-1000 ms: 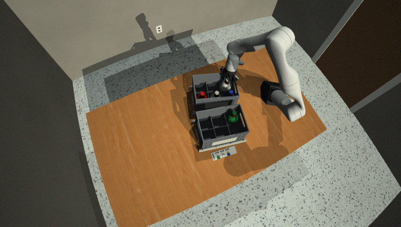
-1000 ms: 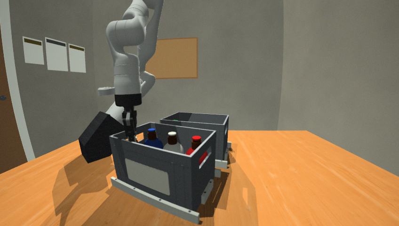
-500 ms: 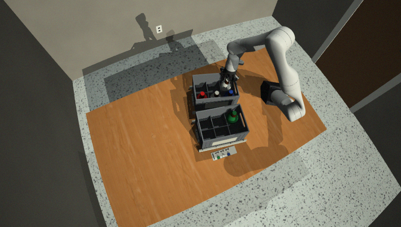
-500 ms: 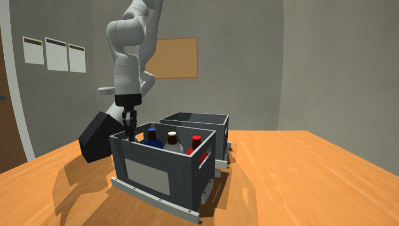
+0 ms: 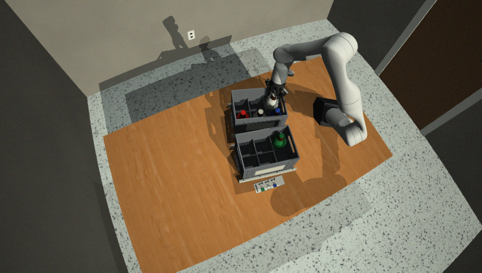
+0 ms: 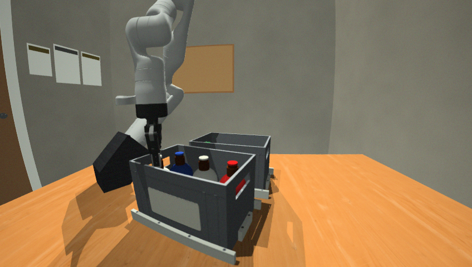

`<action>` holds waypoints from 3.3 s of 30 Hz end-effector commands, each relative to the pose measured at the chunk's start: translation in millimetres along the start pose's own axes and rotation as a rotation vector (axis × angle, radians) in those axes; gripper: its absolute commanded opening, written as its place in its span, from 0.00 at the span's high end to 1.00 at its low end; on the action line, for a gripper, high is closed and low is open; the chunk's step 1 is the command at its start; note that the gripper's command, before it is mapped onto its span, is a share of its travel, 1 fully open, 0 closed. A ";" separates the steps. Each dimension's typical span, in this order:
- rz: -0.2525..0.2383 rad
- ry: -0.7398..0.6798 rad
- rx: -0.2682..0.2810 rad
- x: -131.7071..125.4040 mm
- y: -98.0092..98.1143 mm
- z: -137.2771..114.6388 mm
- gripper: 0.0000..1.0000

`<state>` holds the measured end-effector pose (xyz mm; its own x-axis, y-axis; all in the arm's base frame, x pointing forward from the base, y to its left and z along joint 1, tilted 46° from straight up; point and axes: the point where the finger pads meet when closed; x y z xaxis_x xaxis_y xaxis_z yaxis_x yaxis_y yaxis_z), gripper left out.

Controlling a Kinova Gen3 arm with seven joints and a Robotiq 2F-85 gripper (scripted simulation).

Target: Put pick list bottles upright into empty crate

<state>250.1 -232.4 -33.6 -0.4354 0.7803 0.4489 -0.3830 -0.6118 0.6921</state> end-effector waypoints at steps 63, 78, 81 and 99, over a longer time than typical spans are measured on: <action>-0.014 -0.005 0.004 -2.0 102.6 -2.3 0.90; -0.014 -0.007 0.006 -1.4 126.1 -3.0 0.90; -0.014 -0.006 0.005 -1.4 129.4 -2.6 0.90; -0.014 -0.008 0.006 -0.8 156.1 -2.8 0.90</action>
<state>194.6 -321.1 67.9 -0.4362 0.7810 0.4469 -0.3841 -0.6108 0.6924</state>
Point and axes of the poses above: the point where the finger pads meet when closed, its own y axis back along the fingers, its own x axis across the jaws, z = x × y, and after that the axes turned 7 degrees about -y, right-handed
